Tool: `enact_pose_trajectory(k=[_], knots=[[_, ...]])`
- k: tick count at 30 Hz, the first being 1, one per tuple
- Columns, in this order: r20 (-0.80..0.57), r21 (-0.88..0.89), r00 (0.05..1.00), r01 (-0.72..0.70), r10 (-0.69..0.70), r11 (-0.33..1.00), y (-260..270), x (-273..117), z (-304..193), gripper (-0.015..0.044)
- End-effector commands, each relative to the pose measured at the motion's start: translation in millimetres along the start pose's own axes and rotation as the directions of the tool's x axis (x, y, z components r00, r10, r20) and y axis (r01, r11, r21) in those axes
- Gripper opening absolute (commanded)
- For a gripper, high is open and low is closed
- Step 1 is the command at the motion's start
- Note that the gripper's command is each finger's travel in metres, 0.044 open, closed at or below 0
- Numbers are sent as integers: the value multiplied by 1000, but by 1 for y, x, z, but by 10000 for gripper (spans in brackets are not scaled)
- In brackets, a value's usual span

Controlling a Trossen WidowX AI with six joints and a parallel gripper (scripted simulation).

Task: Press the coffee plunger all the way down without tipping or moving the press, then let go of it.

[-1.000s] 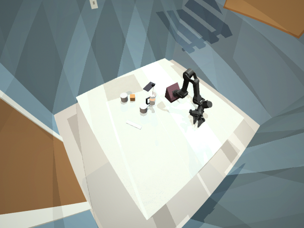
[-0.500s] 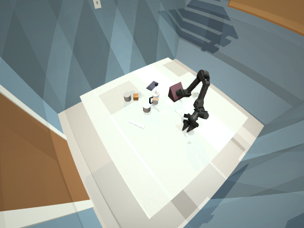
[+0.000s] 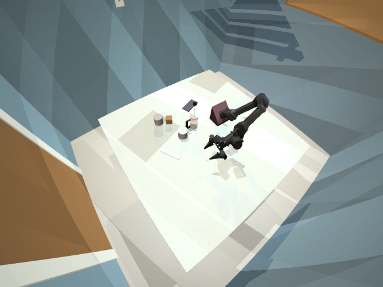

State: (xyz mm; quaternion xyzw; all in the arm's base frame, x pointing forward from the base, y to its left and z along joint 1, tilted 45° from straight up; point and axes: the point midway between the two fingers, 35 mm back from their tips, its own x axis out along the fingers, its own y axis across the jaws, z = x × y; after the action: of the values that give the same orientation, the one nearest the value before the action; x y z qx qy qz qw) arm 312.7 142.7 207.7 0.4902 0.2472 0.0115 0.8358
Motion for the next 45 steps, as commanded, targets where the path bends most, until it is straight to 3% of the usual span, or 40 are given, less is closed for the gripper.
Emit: enact_pose_trajectory(k=[1, 9, 18, 30, 37, 45], knots=[[-8, -118, 995, 102, -104, 988, -26, 11, 29, 440], [-41, -289, 952, 280, -304, 916, -94, 11, 102, 440], [-137, -354, 911, 322, -389, 878, -160, -25, 162, 440], [-174, -300, 945, 217, -277, 929, -226, -109, 210, 440], [-61, -217, 989, 121, -137, 969, -251, -171, 228, 440], [-41, -211, 991, 112, -124, 971, -259, -165, 207, 440]])
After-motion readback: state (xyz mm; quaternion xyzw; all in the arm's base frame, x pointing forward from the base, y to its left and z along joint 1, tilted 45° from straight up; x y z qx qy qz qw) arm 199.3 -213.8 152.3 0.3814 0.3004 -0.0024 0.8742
